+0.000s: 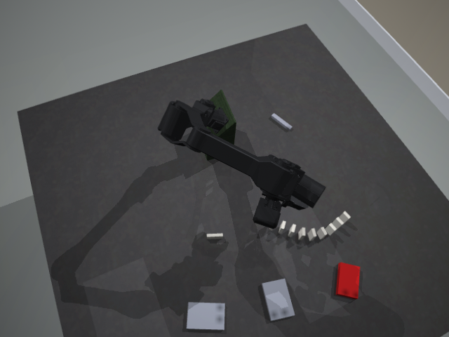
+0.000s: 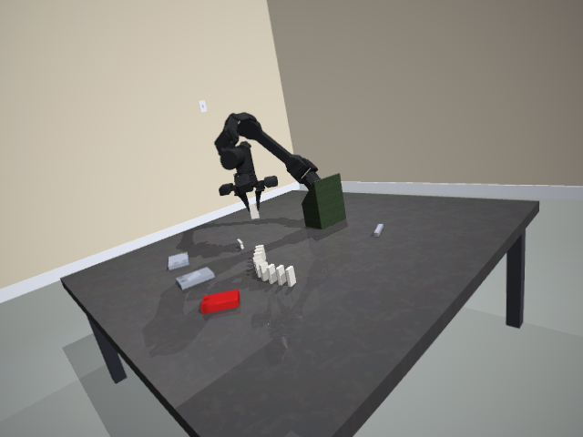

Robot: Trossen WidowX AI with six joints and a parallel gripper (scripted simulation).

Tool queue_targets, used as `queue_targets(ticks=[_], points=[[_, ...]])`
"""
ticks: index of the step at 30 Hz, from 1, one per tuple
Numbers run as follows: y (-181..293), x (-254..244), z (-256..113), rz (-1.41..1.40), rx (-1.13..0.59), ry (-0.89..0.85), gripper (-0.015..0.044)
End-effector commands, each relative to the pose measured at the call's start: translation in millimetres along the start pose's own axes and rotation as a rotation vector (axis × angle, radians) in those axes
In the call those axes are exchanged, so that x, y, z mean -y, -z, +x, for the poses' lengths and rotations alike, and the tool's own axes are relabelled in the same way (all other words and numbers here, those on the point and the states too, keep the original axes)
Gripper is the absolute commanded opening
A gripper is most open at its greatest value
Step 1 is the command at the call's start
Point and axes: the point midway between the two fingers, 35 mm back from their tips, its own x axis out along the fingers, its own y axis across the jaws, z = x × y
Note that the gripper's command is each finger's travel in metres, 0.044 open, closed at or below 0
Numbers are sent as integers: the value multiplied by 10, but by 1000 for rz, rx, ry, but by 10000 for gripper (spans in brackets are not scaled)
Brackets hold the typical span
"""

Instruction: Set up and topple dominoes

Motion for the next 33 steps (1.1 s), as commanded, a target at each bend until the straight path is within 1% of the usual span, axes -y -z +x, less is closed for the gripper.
queue_targets(ticks=[1,10,20,33], points=[[3,20,72,-10,-3,-6,107],[-50,46,671,-10,2,-7,107],[20,20,1301,-9,-6,-3,107],[30,16,1341,-9,-7,-2,107]])
